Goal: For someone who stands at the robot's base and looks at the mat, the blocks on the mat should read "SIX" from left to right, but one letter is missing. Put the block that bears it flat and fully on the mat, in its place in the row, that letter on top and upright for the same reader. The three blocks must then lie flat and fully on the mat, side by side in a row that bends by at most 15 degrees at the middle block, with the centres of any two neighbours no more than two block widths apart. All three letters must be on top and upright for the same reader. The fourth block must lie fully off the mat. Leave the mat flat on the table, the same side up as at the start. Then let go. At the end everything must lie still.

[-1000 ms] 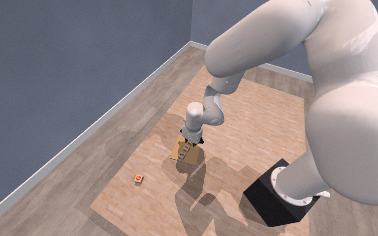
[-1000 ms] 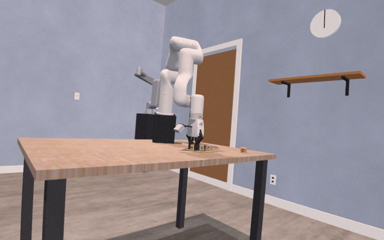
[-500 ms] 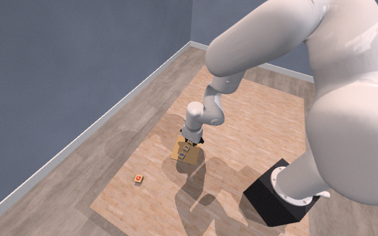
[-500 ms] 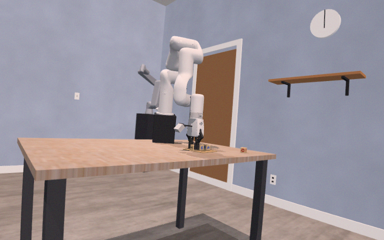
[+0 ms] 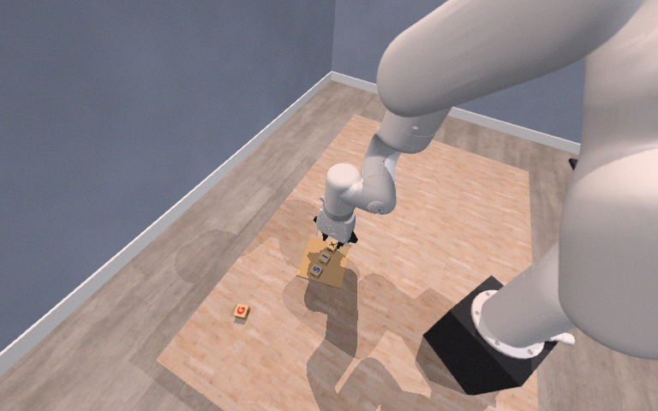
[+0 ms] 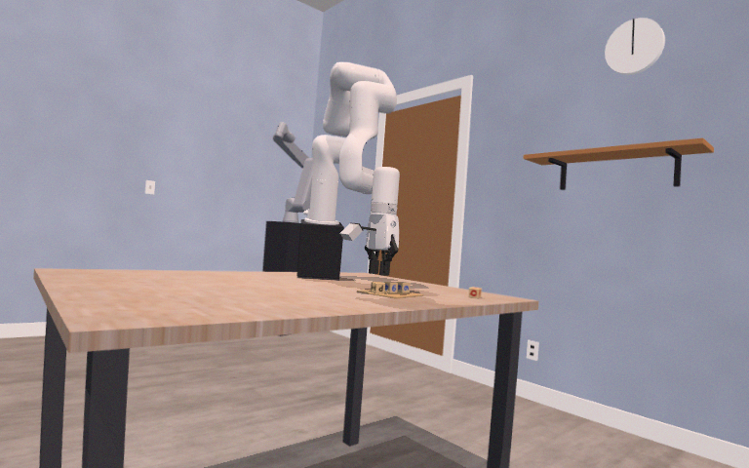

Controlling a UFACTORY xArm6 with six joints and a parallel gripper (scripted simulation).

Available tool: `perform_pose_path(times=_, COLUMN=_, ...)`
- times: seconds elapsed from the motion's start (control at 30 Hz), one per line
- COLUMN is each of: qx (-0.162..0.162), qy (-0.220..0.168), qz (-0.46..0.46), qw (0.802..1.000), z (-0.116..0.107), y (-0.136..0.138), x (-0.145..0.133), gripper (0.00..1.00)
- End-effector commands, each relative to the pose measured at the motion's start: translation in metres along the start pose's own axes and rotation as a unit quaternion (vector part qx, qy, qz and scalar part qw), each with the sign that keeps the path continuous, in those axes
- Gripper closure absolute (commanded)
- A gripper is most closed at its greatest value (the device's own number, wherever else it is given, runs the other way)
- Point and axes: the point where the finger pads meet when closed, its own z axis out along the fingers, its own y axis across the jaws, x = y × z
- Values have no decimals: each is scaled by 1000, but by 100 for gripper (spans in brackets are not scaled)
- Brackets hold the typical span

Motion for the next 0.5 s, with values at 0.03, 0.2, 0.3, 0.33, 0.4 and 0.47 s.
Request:
perform_pose_path(times=0.03, qx=-6, qy=-7, qz=0, qw=1000, z=-28, y=-2, x=1, gripper=53)
perform_pose_path(times=0.2, qx=-6, qy=-7, qz=0, qw=1000, z=-41, y=-2, x=1, gripper=53)
perform_pose_path(times=0.3, qx=-6, qy=-7, qz=0, qw=1000, z=-42, y=-2, x=1, gripper=0)
perform_pose_path(times=0.33, qx=-6, qy=-7, qz=0, qw=1000, z=-42, y=-2, x=1, gripper=0)
perform_pose_path(times=0.4, qx=-6, qy=-7, qz=0, qw=1000, z=-42, y=-2, x=1, gripper=0)
perform_pose_path(times=0.47, qx=-6, qy=-7, qz=0, qw=1000, z=-42, y=-2, x=1, gripper=0)
